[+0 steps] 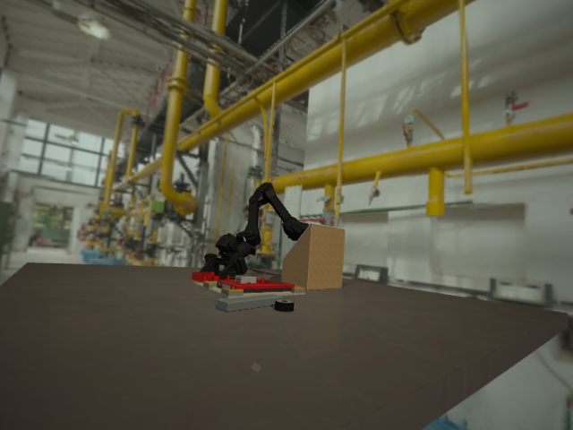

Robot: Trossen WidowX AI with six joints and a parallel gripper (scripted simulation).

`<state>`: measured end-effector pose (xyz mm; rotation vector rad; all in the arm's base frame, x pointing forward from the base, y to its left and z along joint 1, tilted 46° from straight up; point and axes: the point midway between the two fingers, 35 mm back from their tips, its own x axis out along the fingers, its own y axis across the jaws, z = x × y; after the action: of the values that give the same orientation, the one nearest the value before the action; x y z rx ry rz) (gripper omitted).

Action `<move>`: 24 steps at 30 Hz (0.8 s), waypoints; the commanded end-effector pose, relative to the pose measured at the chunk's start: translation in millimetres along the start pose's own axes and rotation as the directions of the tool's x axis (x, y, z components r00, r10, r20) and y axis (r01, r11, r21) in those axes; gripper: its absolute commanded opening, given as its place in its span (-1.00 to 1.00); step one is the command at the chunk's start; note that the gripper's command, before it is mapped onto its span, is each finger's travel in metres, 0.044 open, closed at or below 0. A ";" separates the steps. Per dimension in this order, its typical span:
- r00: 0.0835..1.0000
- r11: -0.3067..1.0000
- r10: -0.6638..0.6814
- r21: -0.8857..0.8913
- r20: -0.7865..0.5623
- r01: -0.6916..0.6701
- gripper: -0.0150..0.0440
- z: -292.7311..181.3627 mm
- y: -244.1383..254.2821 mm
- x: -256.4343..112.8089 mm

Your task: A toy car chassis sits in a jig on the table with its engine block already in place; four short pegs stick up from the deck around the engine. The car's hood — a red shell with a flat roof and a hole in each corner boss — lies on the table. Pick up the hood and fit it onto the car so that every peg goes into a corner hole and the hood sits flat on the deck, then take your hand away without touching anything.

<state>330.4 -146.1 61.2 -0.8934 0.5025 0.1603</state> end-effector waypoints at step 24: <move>1.000 1.000 0.001 0.000 0.000 -0.001 -0.38 18.5 -1.9 -8.2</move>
<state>330.4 -139.6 67.1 -0.8918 0.5088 0.1637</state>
